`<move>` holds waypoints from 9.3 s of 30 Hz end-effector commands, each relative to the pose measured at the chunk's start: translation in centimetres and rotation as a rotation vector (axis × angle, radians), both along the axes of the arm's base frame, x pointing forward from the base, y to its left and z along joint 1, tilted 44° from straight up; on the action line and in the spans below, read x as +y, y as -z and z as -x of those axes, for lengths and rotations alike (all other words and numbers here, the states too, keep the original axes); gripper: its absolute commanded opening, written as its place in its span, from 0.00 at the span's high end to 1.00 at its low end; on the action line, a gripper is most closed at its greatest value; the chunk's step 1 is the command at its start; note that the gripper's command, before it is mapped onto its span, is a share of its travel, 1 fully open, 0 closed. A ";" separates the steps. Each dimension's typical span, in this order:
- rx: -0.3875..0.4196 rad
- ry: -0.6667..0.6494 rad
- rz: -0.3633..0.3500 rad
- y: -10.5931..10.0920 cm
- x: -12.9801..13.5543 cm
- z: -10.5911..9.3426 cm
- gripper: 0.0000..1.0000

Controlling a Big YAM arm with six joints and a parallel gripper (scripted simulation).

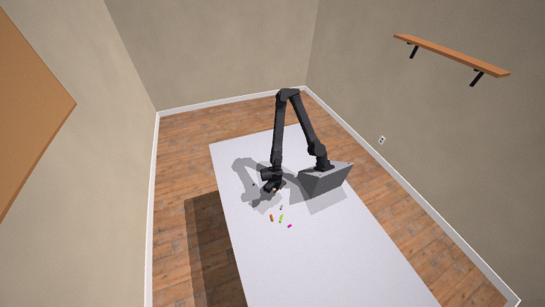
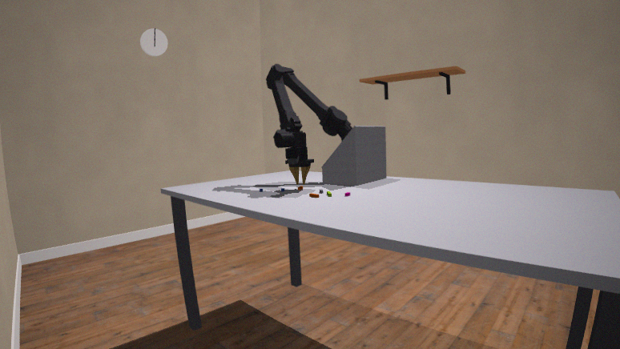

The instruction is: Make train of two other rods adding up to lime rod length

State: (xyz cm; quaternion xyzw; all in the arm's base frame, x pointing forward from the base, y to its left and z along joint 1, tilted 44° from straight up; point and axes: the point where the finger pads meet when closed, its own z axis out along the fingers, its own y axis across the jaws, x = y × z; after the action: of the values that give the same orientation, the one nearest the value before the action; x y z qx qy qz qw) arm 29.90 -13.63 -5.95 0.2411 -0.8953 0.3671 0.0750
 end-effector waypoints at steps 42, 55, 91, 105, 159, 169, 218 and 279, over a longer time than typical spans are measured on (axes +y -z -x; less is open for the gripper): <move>0.004 -0.001 -0.004 1.4 -1.4 0.0 0.76; 0.001 -0.006 -0.003 1.2 -1.3 -0.2 0.76; 0.001 -0.006 -0.003 1.2 -1.3 -0.2 0.95; 0.001 -0.006 -0.003 1.2 -1.3 -0.2 0.95; -0.101 0.094 -0.008 -7.9 4.8 -8.5 0.95; -0.107 0.087 -0.011 -8.0 5.5 -9.2 0.95; -0.113 0.088 -0.009 -1.8 -1.3 -10.2 0.95; -0.103 0.077 -0.009 -1.6 -1.0 -10.4 0.95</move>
State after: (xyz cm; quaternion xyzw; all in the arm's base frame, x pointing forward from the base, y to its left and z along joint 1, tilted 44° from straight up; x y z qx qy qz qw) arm 39.43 -14.94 -4.74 0.1795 -0.9097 0.3712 0.0499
